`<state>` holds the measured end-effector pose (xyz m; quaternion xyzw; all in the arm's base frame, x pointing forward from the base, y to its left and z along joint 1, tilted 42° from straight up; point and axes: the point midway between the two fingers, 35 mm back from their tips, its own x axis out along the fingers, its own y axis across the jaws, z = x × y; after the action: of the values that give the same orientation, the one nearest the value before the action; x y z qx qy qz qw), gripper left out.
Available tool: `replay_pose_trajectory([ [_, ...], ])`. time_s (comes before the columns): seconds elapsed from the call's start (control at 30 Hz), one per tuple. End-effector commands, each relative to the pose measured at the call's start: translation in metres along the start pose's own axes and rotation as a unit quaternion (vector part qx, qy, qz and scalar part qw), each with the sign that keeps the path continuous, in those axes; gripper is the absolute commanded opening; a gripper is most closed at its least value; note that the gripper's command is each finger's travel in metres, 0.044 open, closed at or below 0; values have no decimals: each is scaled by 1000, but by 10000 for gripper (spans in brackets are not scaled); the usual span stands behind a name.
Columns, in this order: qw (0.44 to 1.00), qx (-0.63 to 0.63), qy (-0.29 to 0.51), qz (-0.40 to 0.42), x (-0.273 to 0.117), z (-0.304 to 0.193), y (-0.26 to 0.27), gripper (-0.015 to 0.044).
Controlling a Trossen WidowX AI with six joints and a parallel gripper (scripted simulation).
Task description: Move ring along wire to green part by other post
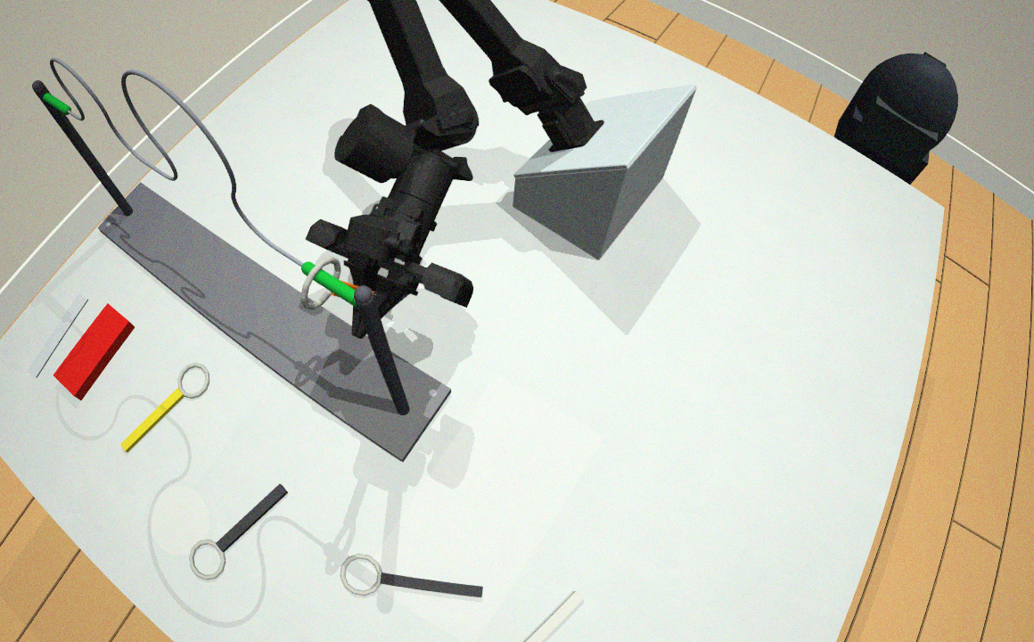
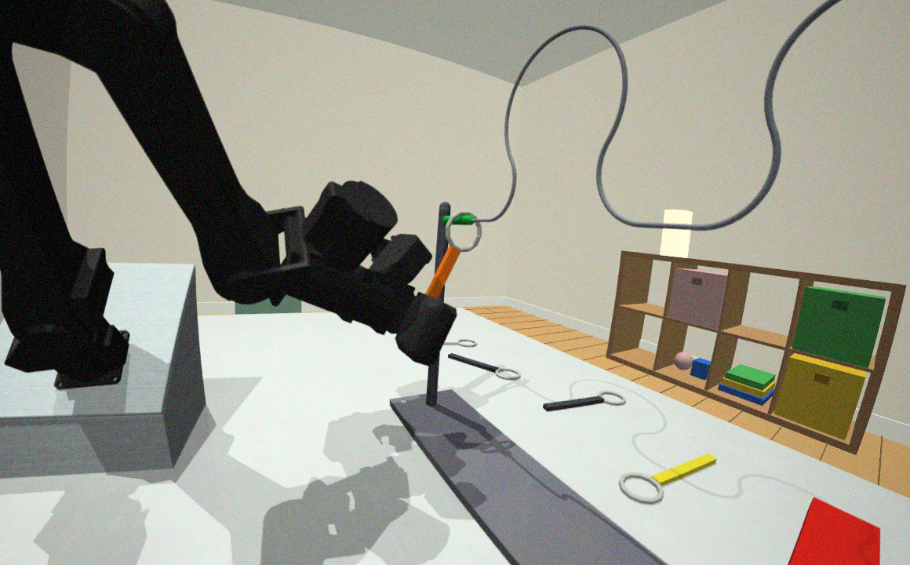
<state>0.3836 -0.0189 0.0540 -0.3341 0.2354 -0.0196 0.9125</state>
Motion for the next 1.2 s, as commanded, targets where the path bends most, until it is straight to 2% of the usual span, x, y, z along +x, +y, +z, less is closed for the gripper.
replay_pose_trajectory([
  [0.0, 1000, 0, 0, 0, 0, 0, 0, -124],
  [0.37, 1000, 0, 0, 0, -1, 0, 0, 160],
  [1.0, 1000, -2, 1, 2, -48, 0, 0, 160],
  [1.17, 1000, -2, 1, 2, -50, -1, 0, 160],
])
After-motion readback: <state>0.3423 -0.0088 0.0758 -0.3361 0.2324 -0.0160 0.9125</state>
